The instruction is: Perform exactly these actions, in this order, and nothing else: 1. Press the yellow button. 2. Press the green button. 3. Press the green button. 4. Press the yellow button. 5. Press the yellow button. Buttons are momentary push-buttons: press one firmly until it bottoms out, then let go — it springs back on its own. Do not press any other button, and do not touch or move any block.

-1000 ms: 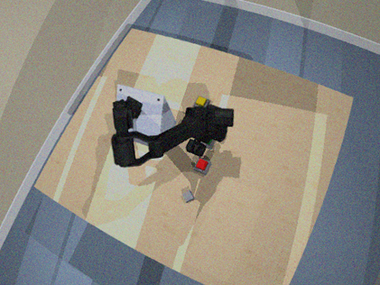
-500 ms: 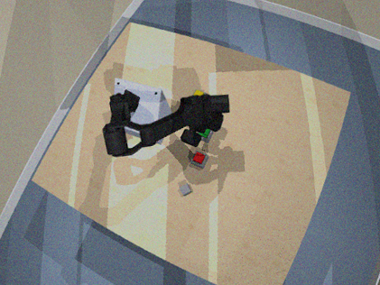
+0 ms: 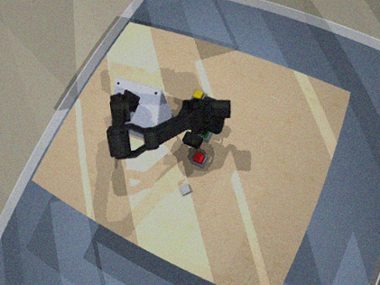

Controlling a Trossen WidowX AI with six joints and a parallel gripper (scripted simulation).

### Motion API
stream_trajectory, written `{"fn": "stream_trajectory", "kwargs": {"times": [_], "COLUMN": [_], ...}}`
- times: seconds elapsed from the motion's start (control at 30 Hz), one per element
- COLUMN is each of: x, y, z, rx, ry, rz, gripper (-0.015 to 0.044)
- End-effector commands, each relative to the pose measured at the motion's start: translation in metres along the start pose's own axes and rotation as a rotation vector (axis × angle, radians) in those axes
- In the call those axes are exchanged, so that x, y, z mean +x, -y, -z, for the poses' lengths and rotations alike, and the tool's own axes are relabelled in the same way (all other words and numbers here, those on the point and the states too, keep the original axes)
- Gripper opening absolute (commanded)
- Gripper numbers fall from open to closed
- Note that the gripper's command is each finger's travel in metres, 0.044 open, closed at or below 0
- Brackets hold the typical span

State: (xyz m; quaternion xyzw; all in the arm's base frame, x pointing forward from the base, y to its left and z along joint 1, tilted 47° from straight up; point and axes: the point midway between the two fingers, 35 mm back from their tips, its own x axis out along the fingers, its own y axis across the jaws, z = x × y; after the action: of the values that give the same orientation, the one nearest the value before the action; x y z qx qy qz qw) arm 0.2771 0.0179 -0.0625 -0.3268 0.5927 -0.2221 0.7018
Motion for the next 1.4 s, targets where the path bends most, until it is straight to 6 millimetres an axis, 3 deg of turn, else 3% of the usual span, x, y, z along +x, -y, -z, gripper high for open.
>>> {"fn": "stream_trajectory", "kwargs": {"times": [0.0,0.73,0.87,1.07,1.23,1.37], "x": [0.009,0.011,-0.020,-0.025,-0.082,-0.085], "y": [0.000,0.001,0.000,0.000,-0.001,-0.001], "z": [0.003,0.003,0.002,0.002,0.002,0.002], "rx": [-0.009,-0.009,-0.008,-0.009,-0.009,-0.009], "ry": [-0.004,-0.004,-0.004,-0.004,-0.004,-0.004], "rz": [0.006,0.007,0.004,0.004,0.002,0.002], "gripper": [0.0020,0.0020,0.0020,0.0020,0.0020,0.0020]}}
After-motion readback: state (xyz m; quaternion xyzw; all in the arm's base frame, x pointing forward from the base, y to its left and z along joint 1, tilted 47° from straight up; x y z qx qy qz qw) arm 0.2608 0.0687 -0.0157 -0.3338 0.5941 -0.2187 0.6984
